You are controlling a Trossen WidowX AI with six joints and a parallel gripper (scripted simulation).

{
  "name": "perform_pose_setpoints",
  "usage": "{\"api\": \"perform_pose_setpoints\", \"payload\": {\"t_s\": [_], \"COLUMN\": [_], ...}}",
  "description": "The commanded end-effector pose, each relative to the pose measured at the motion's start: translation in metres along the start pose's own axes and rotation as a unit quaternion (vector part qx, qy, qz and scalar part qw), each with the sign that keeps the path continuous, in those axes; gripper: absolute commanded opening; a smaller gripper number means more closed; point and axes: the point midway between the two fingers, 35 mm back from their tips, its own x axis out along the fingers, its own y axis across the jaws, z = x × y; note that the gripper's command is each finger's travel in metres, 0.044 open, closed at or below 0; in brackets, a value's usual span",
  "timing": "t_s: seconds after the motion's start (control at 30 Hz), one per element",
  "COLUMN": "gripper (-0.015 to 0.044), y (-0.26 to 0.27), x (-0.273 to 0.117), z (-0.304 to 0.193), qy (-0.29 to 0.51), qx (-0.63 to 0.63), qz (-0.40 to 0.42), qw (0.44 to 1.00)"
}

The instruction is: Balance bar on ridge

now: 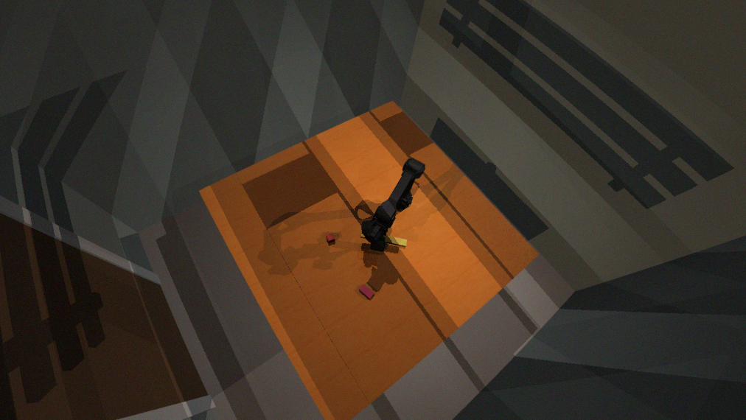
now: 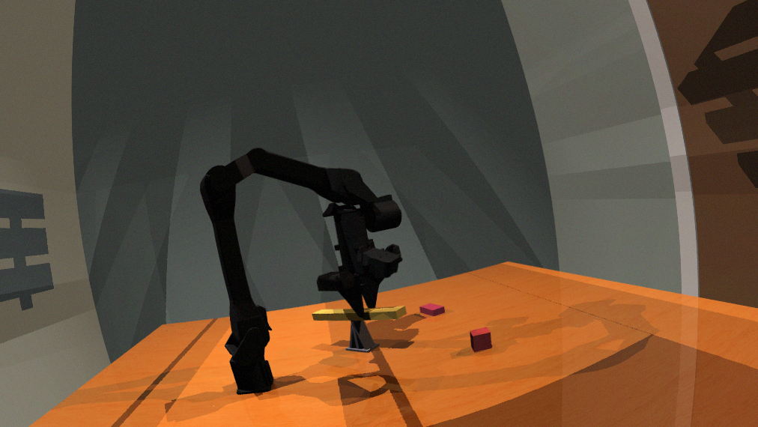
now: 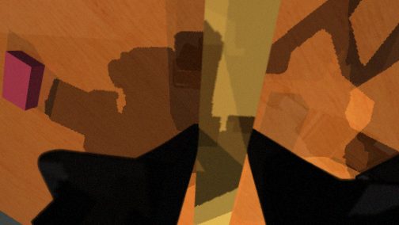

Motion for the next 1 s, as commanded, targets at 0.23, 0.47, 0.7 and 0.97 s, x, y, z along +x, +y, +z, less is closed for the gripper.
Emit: {"api": "perform_pose_setpoints", "payload": {"t_s": [0.23, 0.47, 0.7, 0.97], "gripper": [0.0000, 0.0000, 0.0000, 0.0000], "y": [-0.0001, -0.0001, -0.0002, -0.0003], "x": [0.0016, 0.0022, 0.0029, 0.0036], "z": [-0.0006, -0.0006, -0.0007, -0.0007], "qy": [0.002, 0.002, 0.002, 0.002], "qx": [0.001, 0.001, 0.001, 0.001], "qz": [0.000, 0.000, 0.000, 0.000], "qw": [1.000, 1.000, 1.000, 1.000]}}
